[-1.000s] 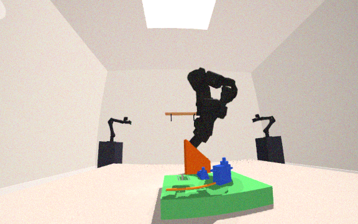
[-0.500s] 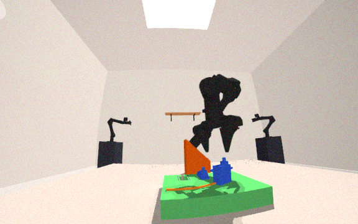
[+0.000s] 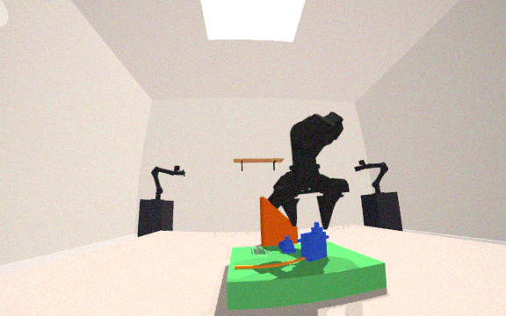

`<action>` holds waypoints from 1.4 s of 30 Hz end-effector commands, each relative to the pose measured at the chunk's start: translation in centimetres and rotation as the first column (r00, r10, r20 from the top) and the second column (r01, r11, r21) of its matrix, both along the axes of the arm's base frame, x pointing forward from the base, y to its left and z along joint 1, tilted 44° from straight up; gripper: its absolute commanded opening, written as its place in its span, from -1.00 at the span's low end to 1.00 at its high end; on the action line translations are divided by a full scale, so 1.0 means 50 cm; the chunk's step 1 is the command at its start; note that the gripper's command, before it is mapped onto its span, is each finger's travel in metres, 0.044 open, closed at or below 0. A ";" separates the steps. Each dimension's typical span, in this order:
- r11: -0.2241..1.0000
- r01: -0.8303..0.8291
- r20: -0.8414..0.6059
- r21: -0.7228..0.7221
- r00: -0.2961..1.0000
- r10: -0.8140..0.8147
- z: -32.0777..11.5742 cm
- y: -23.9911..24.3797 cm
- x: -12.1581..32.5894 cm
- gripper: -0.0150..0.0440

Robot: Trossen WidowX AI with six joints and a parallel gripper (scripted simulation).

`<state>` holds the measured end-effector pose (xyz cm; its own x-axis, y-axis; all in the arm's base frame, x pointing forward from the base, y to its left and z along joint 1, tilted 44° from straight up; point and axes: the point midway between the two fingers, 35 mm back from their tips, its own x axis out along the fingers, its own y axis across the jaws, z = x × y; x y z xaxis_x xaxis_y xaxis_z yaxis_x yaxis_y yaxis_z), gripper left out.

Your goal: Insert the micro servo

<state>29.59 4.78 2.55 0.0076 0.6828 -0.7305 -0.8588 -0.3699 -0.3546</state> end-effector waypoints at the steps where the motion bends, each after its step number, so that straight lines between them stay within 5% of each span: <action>1: 1.000 0.005 -0.005 0.005 1.000 -0.005 -0.007 0.005 -0.002 1.00; 16: 1.000 0.005 -0.005 0.006 1.000 -0.005 -0.035 0.032 -0.002 1.00; 28: 1.000 0.005 -0.005 0.006 1.000 -0.005 -0.035 0.032 -0.002 -0.07; 34: 1.000 0.005 -0.005 0.006 1.000 -0.005 -0.035 0.032 -0.002 -0.20; 37: 1.000 0.005 -0.005 0.005 1.000 -0.005 -0.027 0.024 -0.001 -0.47; 42: 1.000 0.005 -0.005 0.004 1.000 -0.005 0.003 -0.005 -0.011 -0.49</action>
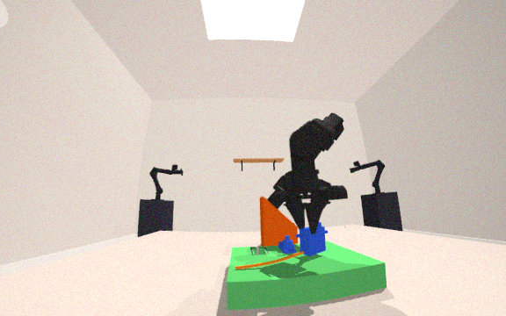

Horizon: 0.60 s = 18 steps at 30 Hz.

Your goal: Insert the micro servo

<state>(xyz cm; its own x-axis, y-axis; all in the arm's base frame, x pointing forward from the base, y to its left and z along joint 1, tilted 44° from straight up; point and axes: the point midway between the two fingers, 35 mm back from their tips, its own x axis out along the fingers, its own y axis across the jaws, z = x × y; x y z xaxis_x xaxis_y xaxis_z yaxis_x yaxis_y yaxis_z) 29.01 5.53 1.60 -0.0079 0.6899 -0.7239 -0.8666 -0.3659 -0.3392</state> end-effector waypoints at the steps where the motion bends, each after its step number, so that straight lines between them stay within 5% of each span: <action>1: 1.000 0.004 0.017 -0.006 1.000 -0.004 0.026 -0.024 -0.003 -0.49; 18: 1.000 0.004 0.017 -0.006 1.000 -0.004 0.015 -0.039 0.001 -0.49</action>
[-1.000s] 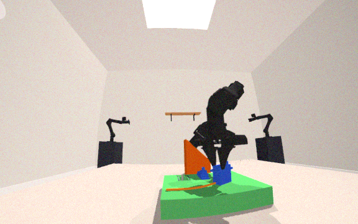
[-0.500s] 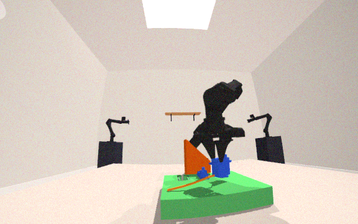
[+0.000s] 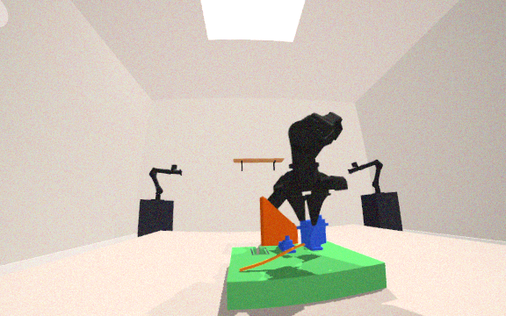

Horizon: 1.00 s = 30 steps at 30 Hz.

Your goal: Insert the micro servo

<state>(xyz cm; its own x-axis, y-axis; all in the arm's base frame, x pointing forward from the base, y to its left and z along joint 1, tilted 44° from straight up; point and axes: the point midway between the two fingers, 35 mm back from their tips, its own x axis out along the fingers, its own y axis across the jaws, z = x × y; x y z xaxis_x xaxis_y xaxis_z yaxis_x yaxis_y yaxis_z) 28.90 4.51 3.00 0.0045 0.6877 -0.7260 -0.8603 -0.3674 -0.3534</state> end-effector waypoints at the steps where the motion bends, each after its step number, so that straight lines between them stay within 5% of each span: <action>1: 1.000 0.005 -0.001 -0.004 1.000 -0.005 -0.021 -0.026 0.004 -0.49; 21: 1.000 0.009 -0.003 -0.009 1.000 -0.009 -0.141 -0.156 0.017 -0.49; 30: 0.982 0.188 -0.171 -0.023 0.967 -0.189 -0.141 -0.156 0.017 -0.49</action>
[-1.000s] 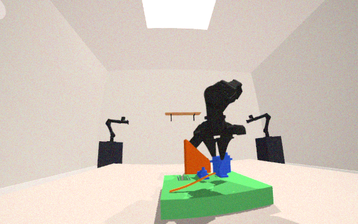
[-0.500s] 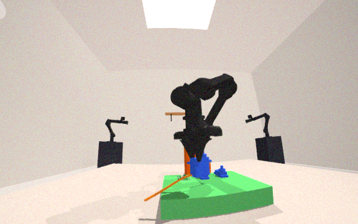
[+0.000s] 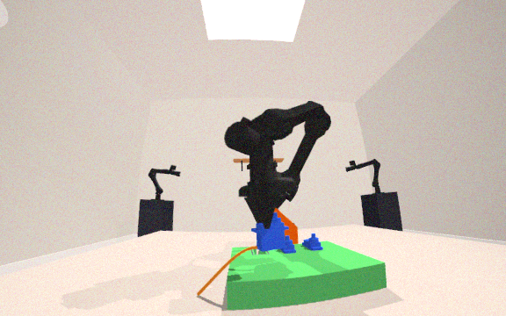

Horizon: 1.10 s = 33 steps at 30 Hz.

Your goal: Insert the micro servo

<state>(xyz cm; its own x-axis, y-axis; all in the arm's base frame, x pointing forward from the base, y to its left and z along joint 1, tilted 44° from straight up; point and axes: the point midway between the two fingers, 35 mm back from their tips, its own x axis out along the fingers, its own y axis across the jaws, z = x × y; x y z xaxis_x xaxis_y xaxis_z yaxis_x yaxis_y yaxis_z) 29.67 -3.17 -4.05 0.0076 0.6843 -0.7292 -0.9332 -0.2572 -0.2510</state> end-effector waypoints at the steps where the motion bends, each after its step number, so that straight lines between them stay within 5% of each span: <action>1: 0.996 0.091 -0.084 -0.007 0.992 -0.092 0.000 -0.003 0.002 -0.49; 16: 0.893 0.439 -0.409 -0.099 0.800 -0.439 0.000 -0.003 0.002 -0.49; 33: 0.644 0.692 -0.646 -0.328 0.333 -0.687 0.000 -0.003 0.002 -0.49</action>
